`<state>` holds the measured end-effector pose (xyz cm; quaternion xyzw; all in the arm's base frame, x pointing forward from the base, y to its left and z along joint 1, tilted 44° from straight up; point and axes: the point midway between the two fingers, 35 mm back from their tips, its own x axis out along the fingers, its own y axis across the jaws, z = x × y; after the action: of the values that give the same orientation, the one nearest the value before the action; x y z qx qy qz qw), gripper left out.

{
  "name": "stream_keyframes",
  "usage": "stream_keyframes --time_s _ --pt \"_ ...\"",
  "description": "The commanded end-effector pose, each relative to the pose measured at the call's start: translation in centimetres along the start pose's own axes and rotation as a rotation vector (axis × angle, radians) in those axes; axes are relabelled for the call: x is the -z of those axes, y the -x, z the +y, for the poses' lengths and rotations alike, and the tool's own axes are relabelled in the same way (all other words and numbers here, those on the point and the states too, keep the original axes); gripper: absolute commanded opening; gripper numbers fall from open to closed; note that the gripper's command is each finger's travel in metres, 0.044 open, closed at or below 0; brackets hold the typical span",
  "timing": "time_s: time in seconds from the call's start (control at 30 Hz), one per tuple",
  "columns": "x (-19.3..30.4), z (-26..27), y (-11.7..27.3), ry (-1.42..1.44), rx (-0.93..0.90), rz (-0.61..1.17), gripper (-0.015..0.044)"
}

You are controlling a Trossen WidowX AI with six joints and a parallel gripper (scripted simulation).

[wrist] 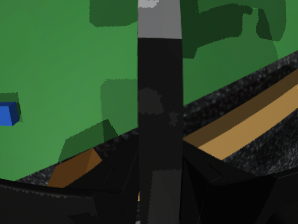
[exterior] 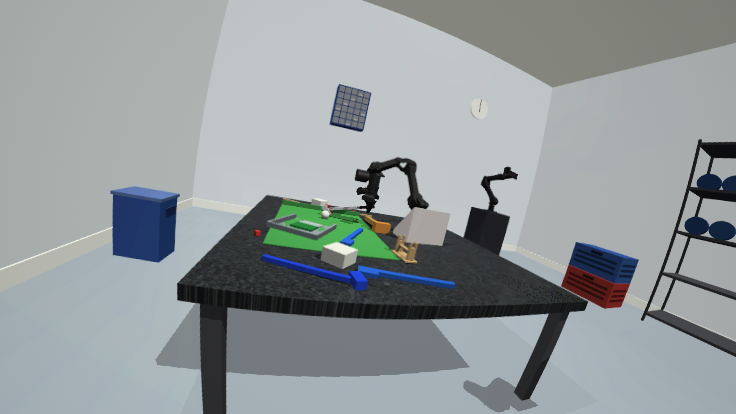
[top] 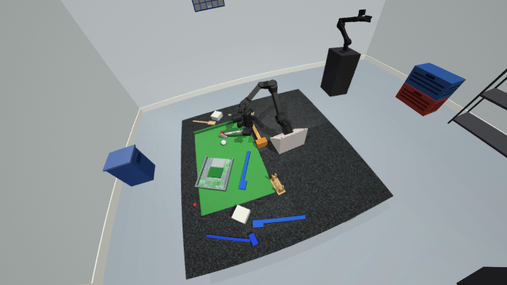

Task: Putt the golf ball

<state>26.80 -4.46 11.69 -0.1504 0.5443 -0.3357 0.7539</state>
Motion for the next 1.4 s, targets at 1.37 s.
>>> stream_keyframes --time_s 1.37 --pt "0.4 12.3 5.1 0.006 0.001 0.000 0.0000"
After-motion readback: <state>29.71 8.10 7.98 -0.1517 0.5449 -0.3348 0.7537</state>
